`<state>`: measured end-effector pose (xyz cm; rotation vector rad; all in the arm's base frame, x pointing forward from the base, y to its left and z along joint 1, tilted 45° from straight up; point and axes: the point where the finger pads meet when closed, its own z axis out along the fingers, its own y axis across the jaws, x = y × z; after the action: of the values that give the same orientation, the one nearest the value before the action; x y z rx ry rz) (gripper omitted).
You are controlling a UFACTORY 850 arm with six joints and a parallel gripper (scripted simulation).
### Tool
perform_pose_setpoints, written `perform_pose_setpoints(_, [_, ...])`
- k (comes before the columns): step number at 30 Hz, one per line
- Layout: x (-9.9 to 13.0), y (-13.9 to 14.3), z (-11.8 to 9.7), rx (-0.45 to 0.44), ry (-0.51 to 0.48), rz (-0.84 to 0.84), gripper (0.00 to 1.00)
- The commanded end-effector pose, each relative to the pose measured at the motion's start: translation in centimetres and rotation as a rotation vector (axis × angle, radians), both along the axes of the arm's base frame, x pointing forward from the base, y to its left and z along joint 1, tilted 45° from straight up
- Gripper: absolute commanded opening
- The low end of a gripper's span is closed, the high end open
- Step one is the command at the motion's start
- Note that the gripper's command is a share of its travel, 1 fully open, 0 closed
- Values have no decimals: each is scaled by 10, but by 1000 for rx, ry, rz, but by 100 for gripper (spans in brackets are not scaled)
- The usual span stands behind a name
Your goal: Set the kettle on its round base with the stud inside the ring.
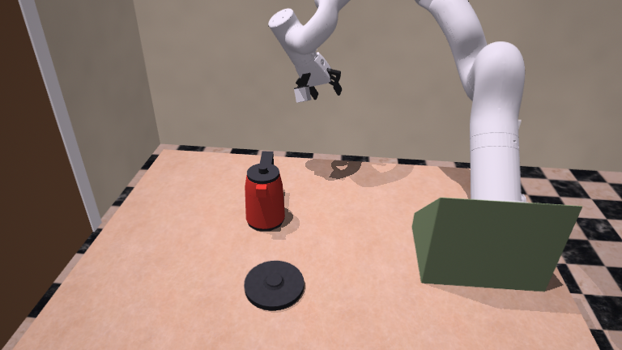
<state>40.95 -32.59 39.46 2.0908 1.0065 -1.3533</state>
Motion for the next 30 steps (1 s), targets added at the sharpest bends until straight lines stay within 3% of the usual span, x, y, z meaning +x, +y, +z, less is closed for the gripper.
perform_pose_setpoints(1, [0, 0, 1, -1, -1, 0, 100])
perform_pose_setpoints(17, [0, 0, 1, -1, -1, 0, 100])
perform_pose_setpoints(18, [0, 0, 1, 0, -1, 0, 81])
perform_pose_setpoints(30, [8, 14, -14, 31, -68, -19, 81])
